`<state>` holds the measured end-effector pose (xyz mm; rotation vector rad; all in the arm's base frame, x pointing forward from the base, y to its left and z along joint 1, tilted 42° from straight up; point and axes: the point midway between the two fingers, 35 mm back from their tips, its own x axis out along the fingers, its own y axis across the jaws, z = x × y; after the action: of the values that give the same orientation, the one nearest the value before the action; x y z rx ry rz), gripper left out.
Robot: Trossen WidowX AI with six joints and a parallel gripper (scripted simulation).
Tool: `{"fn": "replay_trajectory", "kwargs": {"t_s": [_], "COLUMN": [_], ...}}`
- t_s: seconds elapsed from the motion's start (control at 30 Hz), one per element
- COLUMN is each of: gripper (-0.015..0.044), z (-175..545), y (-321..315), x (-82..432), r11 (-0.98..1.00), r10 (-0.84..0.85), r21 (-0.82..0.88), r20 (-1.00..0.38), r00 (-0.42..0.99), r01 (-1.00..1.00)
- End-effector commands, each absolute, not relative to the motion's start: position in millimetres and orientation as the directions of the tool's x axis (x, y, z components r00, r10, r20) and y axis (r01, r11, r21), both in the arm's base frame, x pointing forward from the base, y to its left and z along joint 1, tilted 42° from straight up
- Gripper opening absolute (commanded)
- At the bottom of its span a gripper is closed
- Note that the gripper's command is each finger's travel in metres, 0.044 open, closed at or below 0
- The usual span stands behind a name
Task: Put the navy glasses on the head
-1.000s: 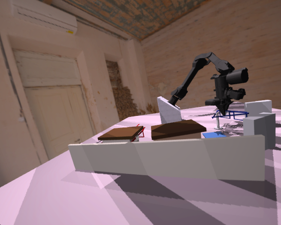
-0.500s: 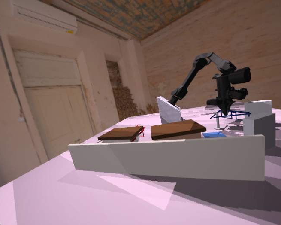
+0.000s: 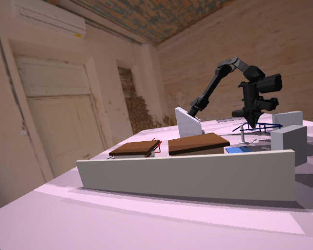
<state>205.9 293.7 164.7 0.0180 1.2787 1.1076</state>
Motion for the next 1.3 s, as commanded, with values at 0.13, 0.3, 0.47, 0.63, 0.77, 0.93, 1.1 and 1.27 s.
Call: {"fn": "replay_trajectory", "kwargs": {"t_s": [0.13,0.3,0.47,0.63,0.77,0.93,1.1,1.27], "gripper": [0.0,0.0,0.0,0.0,0.0,0.0,0.0,0.0], "z": [170.4,171.8,173.0,174.3,175.2,176.4,177.4,178.3], "y": [297.6,299.3,300.9,302.4,303.6,305.1,306.4,307.7], "x": [209.8,211.1,212.4,213.7,214.8,216.2,217.5,218.9], "r11": [0.518,0.518,0.518,0.518,0.518,0.518,0.518,0.518], "r10": [0.663,0.664,0.664,0.664,0.664,0.664,0.664,0.664], "r21": [0.562,0.562,0.562,0.562,0.562,0.562,0.562,0.562], "r20": [-0.74,-0.74,-0.74,-0.74,-0.74,-0.739,-0.739,-0.739], "r00": [-0.111,-0.111,-0.111,-0.111,-0.111,-0.111,-0.111,-0.111], "r01": [-0.645,-0.645,-0.645,-0.645,-0.645,-0.645,-0.645,-0.645]}}
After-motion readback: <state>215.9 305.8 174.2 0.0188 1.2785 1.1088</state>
